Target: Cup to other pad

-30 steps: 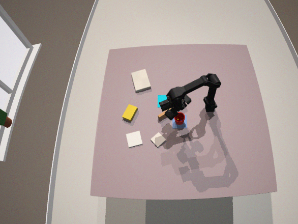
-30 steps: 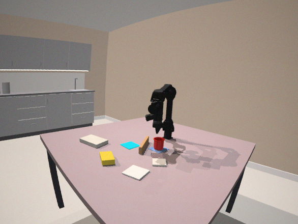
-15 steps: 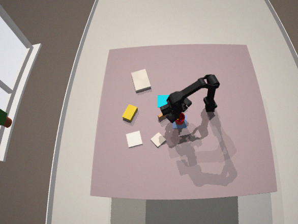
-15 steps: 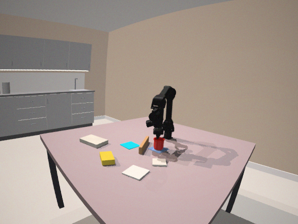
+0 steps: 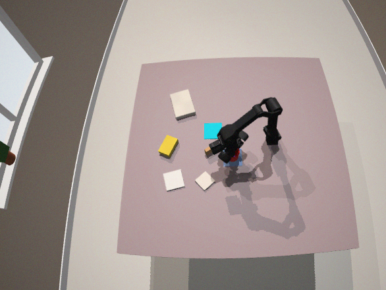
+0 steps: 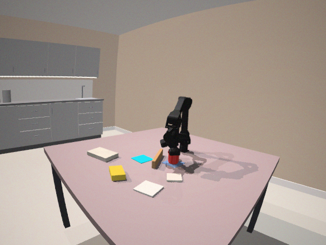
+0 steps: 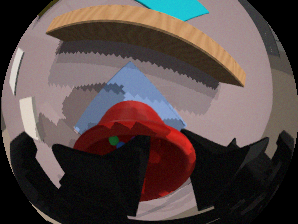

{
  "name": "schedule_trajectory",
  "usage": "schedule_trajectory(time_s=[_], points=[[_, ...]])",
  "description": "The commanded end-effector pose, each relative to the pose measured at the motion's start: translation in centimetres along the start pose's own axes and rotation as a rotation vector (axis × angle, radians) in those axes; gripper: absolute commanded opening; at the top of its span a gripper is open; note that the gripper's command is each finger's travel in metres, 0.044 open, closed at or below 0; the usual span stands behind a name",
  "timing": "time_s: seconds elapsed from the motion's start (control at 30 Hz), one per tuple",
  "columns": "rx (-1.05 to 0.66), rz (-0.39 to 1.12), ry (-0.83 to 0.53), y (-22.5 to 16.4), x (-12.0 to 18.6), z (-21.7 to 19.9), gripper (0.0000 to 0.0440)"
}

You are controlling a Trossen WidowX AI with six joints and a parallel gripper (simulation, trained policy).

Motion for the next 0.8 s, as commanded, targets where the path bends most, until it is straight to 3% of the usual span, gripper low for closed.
schedule_trajectory(time_s=[0.0,0.1,0.77], points=[[0.032,-0.01,-0.001,0.0,-0.7,0.0,0.0081],[0.055,-0.016,0.007,0.2,-0.9,0.0,0.0026],[-0.024,-0.018,0.134,1.7,3.5,-0.7,0.0002]])
Point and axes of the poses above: the point midway between the two fingers, 35 mm back from their tips, its own x axis back along the fingers, its own z axis across the jaws, y = z × x, the point moved 10 cm from there along x, back along the fingers, and after that the axes turned 12 degrees about -x, right-handed, at the moved point
